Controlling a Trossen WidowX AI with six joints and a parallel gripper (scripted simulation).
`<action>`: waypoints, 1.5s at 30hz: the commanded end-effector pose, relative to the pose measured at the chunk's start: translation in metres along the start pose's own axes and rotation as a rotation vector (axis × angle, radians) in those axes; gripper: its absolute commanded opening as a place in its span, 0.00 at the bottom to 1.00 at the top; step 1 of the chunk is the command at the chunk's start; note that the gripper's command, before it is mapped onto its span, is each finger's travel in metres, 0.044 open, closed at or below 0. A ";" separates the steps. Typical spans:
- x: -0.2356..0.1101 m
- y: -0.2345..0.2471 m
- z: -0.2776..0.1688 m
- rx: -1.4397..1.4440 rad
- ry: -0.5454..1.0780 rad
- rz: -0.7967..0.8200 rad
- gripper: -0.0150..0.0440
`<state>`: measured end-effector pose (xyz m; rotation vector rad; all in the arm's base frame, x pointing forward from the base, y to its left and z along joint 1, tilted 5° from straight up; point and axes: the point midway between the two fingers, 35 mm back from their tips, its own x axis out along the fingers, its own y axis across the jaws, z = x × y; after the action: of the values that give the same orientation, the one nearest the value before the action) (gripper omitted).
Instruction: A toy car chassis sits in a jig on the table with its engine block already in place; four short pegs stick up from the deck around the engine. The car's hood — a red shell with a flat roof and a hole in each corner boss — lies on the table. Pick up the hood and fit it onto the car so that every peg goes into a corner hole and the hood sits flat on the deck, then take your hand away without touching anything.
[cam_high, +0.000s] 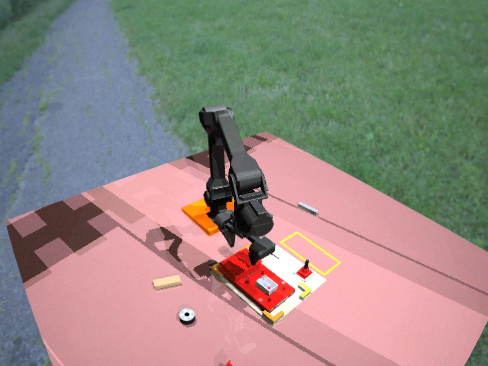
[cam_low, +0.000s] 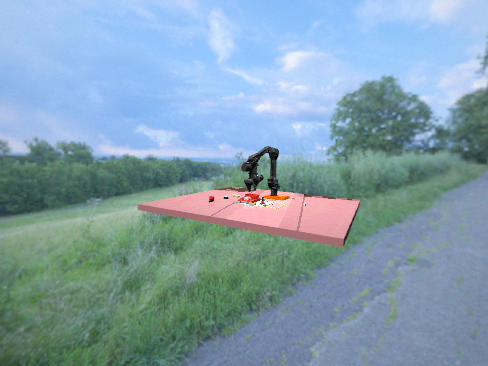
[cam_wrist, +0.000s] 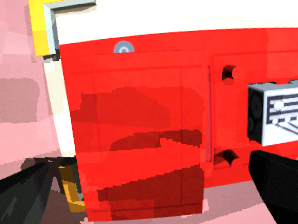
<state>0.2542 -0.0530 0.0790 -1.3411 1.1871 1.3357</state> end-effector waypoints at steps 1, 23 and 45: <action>0.005 0.002 0.000 -0.007 0.002 0.009 1.00; 0.018 0.003 0.000 -0.007 0.002 0.009 1.00; 0.027 0.004 0.000 -0.007 0.002 0.009 1.00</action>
<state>0.2520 -0.0547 0.0548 -1.3401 1.1883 1.3372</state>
